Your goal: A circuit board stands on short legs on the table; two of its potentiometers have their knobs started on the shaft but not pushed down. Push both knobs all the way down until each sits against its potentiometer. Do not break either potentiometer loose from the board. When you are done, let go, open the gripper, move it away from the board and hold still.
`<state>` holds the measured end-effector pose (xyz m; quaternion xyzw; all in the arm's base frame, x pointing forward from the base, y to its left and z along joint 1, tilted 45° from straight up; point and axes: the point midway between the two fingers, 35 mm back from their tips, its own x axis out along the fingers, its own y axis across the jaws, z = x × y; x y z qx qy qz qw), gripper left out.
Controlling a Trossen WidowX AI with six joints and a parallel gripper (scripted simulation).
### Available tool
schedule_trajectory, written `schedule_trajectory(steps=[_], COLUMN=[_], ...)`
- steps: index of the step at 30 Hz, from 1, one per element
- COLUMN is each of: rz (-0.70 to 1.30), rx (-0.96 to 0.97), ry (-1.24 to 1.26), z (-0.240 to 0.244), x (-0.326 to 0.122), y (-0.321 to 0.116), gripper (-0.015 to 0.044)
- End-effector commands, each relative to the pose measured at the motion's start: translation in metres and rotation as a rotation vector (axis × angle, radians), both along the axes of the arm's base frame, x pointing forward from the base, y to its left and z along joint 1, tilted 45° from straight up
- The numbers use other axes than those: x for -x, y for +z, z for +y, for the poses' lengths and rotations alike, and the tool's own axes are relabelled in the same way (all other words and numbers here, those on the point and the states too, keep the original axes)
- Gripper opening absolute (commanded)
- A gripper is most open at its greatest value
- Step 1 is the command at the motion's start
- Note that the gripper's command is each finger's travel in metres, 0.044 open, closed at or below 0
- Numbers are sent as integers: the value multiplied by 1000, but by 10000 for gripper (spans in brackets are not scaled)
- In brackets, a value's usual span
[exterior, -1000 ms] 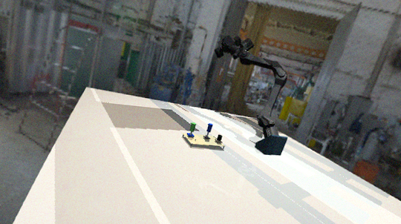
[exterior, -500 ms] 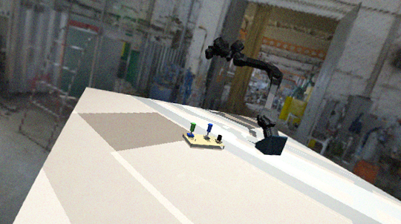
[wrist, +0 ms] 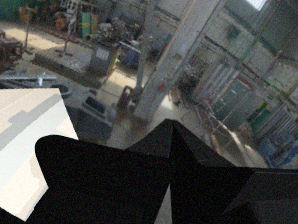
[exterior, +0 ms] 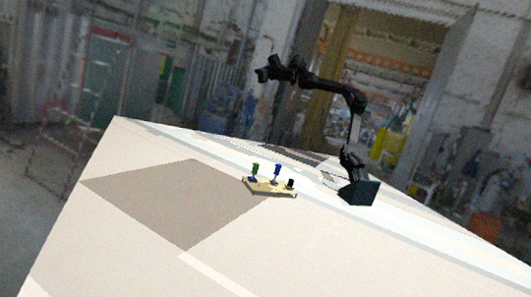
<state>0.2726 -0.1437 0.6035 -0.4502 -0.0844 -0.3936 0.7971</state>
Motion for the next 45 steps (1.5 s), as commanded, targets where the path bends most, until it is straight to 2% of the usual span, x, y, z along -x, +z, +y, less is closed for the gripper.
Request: schedule_trajectory(steps=[1, 8, 16, 26, 36, 45], rz=[56, 137, 273, 434, 607, 754], rx=[-46, -142, -354, -646, -920, -1112], ry=[55, 135, 230, 272, 205, 30], z=[6, 17, 39, 73, 117, 160], x=[-23, -58, -107, -148, -164, -151], y=[-22, -55, -119, -204, -296, -379], gripper=[0, 0, 0, 0, 0, 0])
